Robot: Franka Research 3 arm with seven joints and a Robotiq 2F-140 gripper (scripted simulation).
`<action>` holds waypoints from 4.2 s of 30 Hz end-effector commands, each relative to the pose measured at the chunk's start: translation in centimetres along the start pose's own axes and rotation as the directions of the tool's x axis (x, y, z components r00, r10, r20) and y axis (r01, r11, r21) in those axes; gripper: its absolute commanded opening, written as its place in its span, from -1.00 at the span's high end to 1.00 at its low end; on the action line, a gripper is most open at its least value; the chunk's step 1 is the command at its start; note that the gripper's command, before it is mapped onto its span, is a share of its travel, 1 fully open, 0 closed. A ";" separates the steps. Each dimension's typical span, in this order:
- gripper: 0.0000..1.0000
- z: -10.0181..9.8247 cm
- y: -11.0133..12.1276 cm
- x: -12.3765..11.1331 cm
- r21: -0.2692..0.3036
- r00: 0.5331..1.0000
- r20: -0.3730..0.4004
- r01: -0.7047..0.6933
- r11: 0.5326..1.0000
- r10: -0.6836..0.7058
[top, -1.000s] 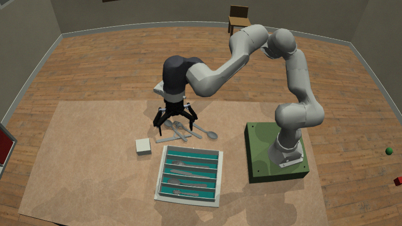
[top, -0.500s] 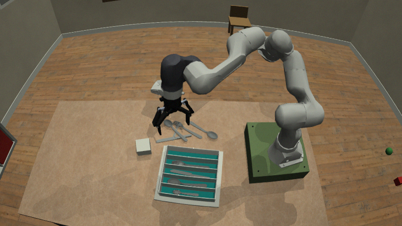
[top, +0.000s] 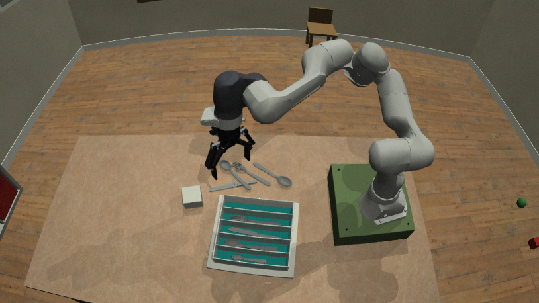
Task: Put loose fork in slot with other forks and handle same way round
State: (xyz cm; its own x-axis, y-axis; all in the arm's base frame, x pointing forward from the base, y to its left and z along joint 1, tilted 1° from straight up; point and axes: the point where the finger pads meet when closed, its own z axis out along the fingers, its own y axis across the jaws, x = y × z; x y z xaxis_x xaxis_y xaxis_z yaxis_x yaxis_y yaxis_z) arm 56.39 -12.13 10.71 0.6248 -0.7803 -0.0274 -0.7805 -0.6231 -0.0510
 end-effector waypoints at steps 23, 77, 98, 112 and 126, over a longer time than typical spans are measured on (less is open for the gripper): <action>-1.00 1.7 2.1 4.3 -0.024 0.892 0.005 0.453 0.891 -0.453; -1.00 3.1 3.9 7.8 -0.040 0.713 0.016 0.701 0.712 -0.701; -1.00 3.1 3.9 7.8 -0.040 0.713 0.016 0.701 0.712 -0.701; -1.00 3.2 7.1 6.7 -0.045 0.827 0.008 0.562 0.826 -0.563; -1.00 3.4 10.9 5.0 -0.043 0.931 -0.001 0.364 0.930 -0.364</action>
State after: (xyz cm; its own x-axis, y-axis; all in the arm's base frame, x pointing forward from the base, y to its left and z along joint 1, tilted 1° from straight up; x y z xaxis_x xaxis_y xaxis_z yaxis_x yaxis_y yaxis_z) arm 51.45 -22.66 6.45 0.9311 -0.3640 -0.0215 -0.3643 -0.9312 -0.0123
